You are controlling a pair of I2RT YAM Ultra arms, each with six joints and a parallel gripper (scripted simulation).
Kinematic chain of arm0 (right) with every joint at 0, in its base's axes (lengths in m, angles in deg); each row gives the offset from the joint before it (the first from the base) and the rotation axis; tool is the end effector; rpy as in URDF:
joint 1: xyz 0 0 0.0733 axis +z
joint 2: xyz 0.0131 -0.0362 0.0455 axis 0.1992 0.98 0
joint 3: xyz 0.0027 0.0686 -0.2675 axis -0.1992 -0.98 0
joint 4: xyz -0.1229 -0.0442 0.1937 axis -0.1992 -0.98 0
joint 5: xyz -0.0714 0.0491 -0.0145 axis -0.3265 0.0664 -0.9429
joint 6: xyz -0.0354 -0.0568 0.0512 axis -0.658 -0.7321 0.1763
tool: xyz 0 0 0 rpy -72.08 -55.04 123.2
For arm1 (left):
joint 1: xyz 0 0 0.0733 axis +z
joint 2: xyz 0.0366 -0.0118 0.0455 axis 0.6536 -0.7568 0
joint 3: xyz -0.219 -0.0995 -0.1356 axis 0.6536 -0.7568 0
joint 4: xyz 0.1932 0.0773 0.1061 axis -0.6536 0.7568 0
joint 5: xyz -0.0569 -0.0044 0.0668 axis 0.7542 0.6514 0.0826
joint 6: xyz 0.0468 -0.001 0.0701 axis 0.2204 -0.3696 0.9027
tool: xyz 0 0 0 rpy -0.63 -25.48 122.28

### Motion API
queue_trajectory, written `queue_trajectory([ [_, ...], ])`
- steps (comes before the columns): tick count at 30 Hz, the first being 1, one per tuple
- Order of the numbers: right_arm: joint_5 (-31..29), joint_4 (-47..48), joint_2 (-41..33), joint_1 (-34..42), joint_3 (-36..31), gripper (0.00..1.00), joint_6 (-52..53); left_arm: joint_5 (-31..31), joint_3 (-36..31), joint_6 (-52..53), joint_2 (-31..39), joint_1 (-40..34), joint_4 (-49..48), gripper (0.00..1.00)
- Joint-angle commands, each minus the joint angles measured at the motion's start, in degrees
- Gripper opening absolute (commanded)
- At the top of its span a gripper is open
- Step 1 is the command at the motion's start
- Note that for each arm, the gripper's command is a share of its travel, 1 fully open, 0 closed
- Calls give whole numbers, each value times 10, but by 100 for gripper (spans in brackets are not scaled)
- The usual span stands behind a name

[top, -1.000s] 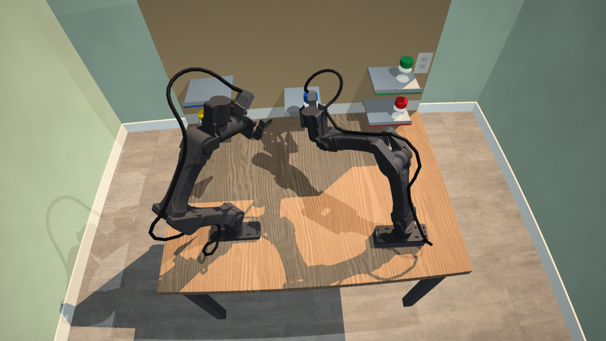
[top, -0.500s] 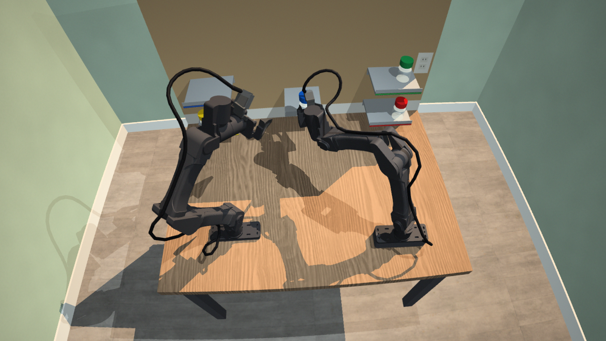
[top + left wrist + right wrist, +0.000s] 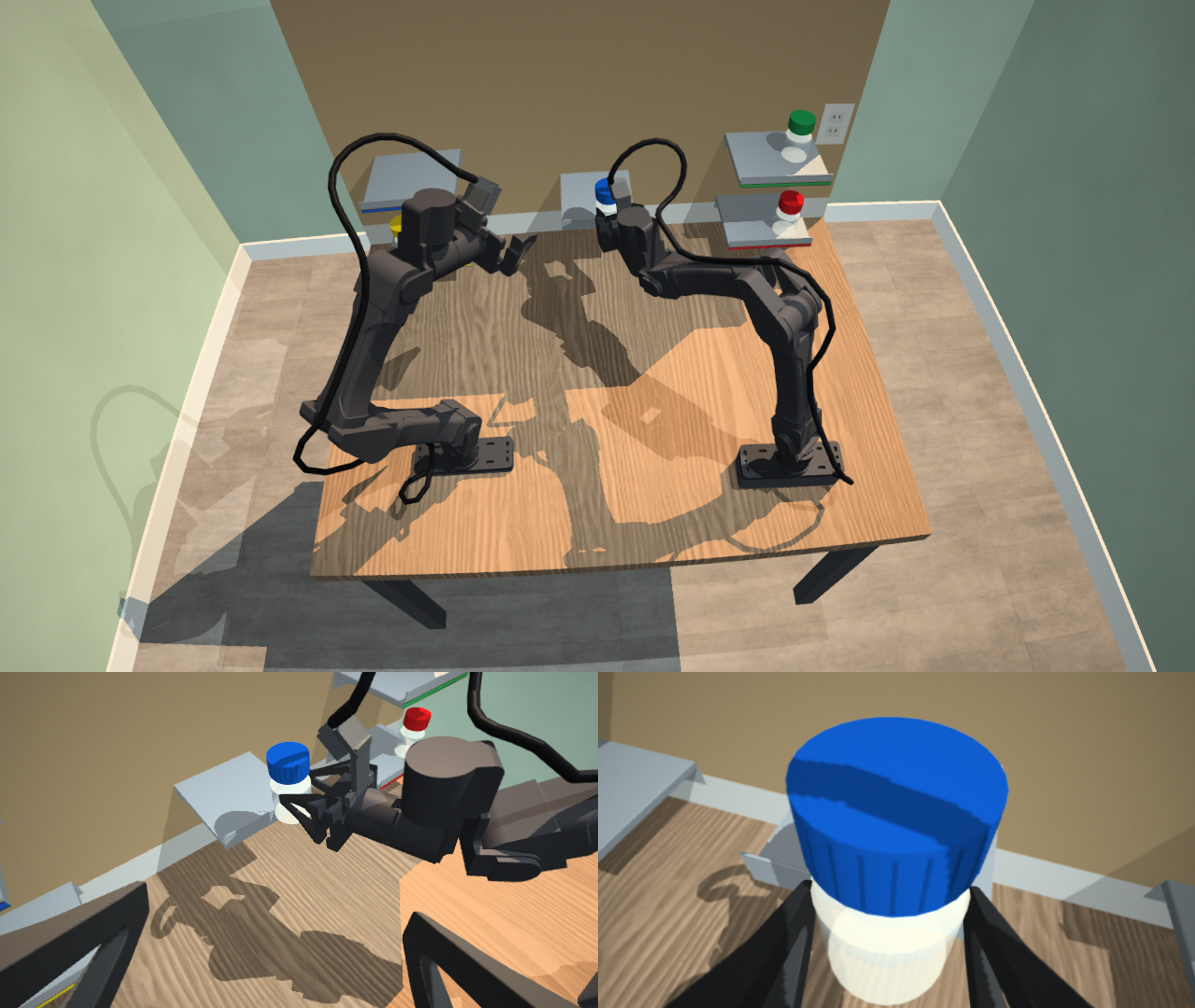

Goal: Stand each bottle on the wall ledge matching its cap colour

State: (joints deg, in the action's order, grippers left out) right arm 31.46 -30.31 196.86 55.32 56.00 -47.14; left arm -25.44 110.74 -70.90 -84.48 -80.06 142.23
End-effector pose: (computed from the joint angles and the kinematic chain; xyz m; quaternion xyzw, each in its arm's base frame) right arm 0.3476 0.2892 0.2664 -0.1225 0.7533 0.0856 0.6404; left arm 0.0992 -0.0790 0.4652 0.3381 0.7529 -0.1430 0.5463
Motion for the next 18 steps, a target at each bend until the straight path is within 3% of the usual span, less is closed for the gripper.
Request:
queue_trajectory([
  [1, 6, 28, -15, 1, 3, 50, -4, 3, 13, 3, -7, 7, 0, 100],
  [18, 6, -3, -36, 6, 32, 50, -7, 3, 13, 3, -7, 7, 0, 100],
])
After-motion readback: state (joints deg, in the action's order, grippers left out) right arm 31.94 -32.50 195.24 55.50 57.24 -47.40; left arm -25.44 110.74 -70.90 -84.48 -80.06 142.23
